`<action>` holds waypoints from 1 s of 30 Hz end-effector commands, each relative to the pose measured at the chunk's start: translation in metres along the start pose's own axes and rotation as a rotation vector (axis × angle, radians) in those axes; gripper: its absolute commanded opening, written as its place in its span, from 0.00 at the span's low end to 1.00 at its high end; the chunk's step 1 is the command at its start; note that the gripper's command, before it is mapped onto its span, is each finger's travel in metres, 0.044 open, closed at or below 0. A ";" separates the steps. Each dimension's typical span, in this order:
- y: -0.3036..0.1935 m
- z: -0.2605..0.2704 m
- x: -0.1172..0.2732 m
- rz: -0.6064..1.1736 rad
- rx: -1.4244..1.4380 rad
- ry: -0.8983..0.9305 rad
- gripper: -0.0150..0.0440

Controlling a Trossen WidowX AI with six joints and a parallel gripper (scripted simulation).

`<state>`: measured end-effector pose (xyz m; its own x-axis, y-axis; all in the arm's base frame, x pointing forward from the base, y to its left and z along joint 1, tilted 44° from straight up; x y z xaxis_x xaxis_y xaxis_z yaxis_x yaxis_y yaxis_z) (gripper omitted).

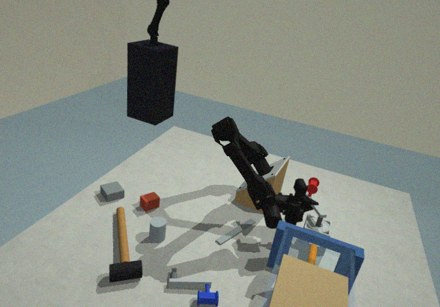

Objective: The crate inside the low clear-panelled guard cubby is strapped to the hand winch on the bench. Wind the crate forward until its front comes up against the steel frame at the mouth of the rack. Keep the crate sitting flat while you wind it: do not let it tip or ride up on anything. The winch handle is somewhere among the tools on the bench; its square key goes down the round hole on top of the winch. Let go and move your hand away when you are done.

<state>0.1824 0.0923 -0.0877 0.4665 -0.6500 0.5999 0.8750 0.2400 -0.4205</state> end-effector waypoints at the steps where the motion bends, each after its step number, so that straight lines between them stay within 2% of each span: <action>1: 0.001 0.000 0.000 0.000 -0.002 -0.001 0.25; 5: 0.001 -0.001 0.000 0.000 -0.002 -0.001 0.25; 14: 0.000 0.000 0.000 0.001 -0.002 0.001 0.65; 30: 0.000 0.000 0.000 0.001 -0.002 0.001 0.66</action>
<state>0.1824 0.0918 -0.0887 0.4679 -0.6444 0.6049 0.8746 0.2389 -0.4219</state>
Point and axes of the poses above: the point midway between the two fingers, 35 mm back from their tips, its own x axis back along the fingers, its own z axis across the jaws, y = z × x, the point moved 9 cm from there along x, back along the fingers, and after that the axes turned 6 degrees about -x, right-handed, at the moved point
